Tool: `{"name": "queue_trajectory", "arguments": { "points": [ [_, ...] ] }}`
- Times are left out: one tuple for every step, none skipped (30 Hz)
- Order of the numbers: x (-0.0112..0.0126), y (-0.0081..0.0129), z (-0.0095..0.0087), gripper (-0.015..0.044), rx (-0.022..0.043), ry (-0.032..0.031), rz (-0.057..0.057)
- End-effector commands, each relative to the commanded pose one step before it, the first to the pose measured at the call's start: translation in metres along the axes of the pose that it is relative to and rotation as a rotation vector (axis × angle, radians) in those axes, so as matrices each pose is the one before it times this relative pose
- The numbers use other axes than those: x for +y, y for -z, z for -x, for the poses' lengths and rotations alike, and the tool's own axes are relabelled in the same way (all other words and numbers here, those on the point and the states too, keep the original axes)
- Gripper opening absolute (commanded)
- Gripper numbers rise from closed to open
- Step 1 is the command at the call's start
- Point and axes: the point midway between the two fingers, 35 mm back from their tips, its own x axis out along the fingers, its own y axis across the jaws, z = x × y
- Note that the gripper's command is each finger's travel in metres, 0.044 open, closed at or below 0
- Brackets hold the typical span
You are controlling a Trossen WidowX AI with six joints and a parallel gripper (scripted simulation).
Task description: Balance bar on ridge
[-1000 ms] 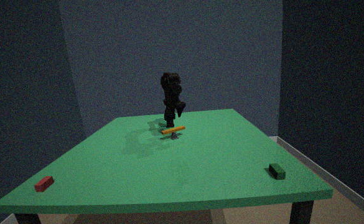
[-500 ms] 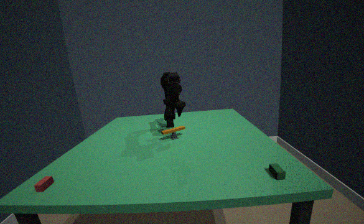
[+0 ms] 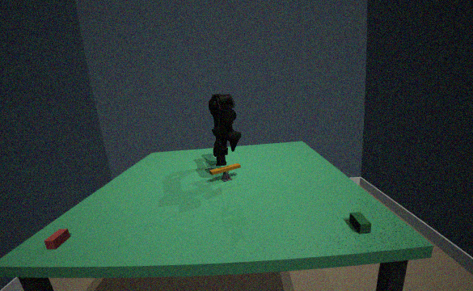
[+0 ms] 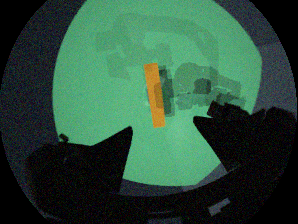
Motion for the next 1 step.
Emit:
{"name": "queue_trajectory", "arguments": {
  "points": [
    [-0.00023,0.00008,0.00050,0.0440,0.00024,0.00034,-0.0001]
  ]
}}
